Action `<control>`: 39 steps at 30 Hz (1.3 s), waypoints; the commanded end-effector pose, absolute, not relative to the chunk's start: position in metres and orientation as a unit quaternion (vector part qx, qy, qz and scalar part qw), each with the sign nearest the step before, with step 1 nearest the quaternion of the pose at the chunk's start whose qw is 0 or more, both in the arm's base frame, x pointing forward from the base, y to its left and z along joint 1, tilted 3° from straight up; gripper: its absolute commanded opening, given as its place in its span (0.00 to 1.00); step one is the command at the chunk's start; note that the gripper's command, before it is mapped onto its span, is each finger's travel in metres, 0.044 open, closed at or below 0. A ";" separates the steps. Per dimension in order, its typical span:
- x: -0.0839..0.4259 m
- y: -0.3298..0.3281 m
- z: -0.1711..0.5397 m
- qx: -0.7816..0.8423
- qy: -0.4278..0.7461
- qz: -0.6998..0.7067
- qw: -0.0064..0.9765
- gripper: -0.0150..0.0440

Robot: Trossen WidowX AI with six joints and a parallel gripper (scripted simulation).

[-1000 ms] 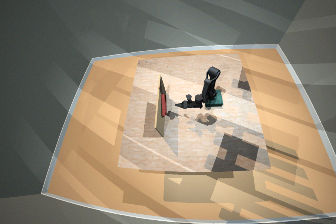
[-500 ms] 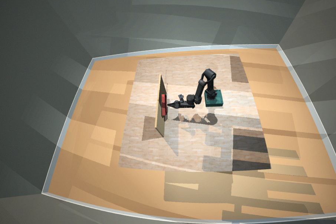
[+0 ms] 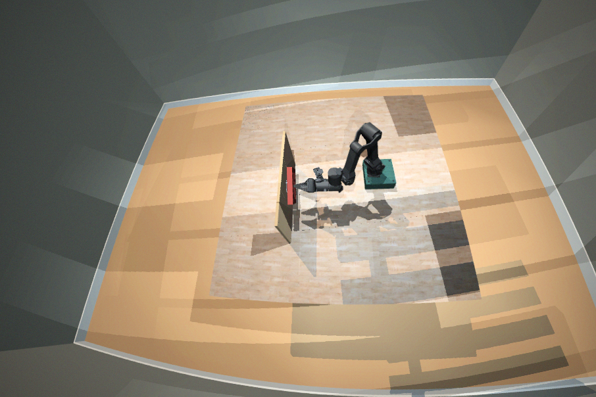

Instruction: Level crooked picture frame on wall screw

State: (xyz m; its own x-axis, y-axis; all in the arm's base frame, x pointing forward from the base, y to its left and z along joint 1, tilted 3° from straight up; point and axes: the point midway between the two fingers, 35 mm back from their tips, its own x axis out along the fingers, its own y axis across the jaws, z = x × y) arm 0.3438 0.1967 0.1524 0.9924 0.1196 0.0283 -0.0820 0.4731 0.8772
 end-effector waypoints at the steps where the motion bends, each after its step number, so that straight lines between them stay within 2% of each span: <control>1: 0.350 0.197 0.151 0.511 0.020 0.059 0.858 0.69; 15: 0.371 0.199 0.152 0.511 0.020 0.059 0.858 0.69; 39: 0.372 0.199 0.152 0.511 0.020 0.059 0.858 0.69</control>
State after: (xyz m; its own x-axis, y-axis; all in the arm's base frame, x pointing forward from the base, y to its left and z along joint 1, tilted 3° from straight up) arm 0.3715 0.1986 0.1529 0.9927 0.1167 0.0293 -0.0816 0.4736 0.8769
